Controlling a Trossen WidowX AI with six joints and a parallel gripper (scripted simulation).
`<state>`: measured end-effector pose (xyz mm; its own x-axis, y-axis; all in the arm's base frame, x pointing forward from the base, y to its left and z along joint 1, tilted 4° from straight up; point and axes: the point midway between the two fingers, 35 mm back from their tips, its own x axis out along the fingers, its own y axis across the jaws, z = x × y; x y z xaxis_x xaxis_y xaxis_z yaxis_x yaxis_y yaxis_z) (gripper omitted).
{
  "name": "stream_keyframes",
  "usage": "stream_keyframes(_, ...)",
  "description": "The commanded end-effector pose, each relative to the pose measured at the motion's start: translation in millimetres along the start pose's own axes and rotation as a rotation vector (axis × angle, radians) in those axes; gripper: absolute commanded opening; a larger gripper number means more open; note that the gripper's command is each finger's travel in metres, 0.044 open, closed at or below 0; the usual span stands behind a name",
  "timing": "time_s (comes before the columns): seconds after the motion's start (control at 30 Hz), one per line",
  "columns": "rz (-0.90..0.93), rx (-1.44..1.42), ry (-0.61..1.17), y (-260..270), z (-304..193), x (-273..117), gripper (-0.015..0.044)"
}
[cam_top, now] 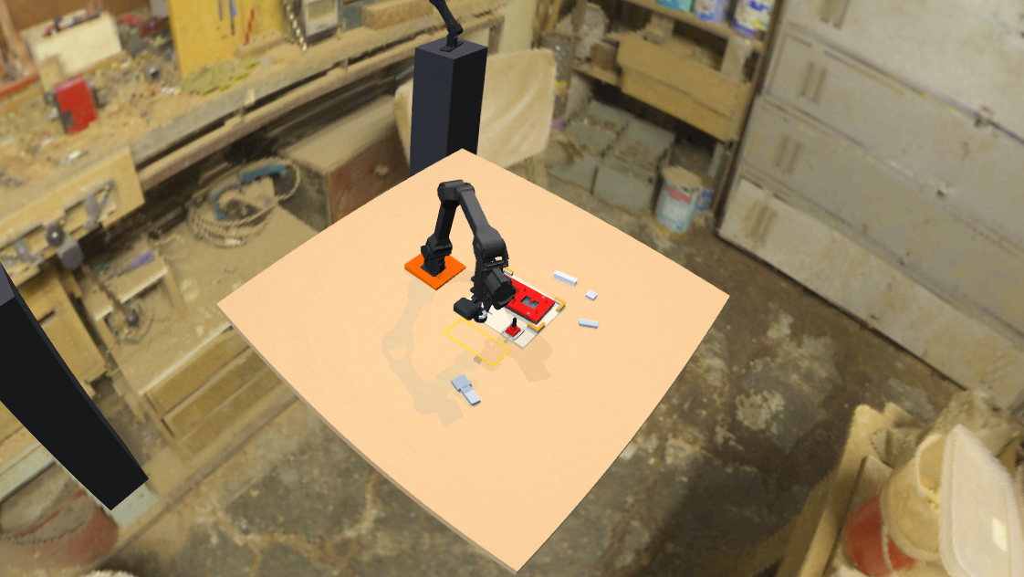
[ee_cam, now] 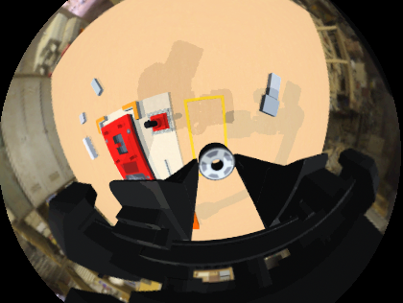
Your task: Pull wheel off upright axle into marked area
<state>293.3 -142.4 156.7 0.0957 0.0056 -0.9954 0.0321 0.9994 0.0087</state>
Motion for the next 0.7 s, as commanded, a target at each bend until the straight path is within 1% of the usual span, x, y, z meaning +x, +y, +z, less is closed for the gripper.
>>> stream_keyframes(0.0, 0.006, -0.006, 0.003, -2.7, -4.6, 2.7, 0.0)
stream_keyframes(0.43, 0.006, -0.006, 0.003, -2.8, -4.0, 26.7, 0.0)
stream_keyframes(0.67, 0.006, -0.006, 0.002, -3.7, -1.9, 60.9, 0.0)
